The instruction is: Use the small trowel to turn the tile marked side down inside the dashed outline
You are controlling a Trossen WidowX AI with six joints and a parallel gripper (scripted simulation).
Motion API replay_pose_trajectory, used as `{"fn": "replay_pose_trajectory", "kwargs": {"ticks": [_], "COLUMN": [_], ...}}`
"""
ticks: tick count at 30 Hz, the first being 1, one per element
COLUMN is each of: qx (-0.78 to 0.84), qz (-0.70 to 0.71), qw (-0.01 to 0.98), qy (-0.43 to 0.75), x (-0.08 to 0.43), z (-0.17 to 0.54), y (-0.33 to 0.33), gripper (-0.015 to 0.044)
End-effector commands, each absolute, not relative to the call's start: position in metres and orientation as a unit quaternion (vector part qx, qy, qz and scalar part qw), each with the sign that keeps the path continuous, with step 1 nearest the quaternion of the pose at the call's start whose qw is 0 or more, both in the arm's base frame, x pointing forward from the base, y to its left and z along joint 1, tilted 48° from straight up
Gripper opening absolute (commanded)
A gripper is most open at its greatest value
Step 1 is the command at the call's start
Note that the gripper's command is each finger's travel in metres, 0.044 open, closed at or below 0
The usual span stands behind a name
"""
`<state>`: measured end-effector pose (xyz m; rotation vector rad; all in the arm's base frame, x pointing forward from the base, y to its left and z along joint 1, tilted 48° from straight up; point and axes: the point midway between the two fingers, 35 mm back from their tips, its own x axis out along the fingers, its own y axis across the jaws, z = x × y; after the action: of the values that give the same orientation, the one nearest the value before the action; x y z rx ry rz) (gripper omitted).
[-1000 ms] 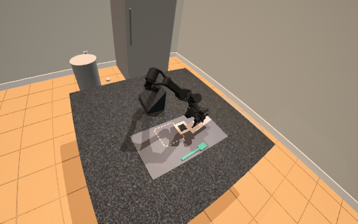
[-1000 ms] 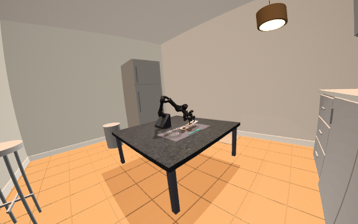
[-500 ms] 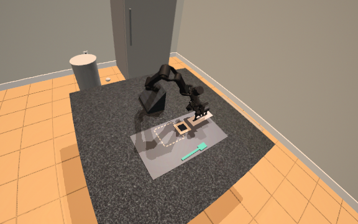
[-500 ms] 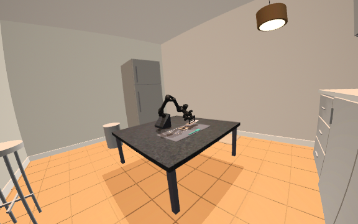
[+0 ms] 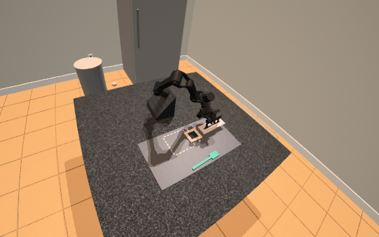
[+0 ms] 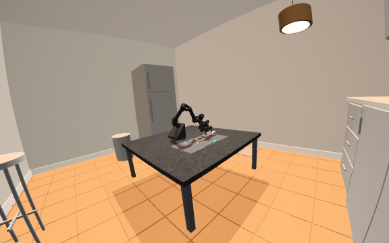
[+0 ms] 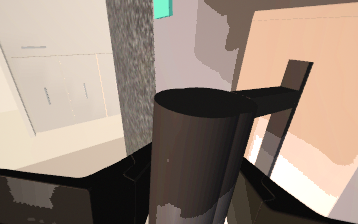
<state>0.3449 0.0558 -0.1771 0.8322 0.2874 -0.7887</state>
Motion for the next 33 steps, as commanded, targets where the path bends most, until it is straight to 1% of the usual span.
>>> {"fn": "replay_pose_trajectory", "kwargs": {"ticks": [1,15,33], "qx": [0.395,0.394,0.393], "qz": [-0.368,-0.368,-0.369], "qw": [0.831,0.831,0.831], "qy": [0.137,0.136,0.137], "x": [0.344,0.339,0.338], "z": [-0.181,-0.193,-0.173], "y": [0.053,0.039,0.019], "gripper": [0.0,0.0,0.0]}}
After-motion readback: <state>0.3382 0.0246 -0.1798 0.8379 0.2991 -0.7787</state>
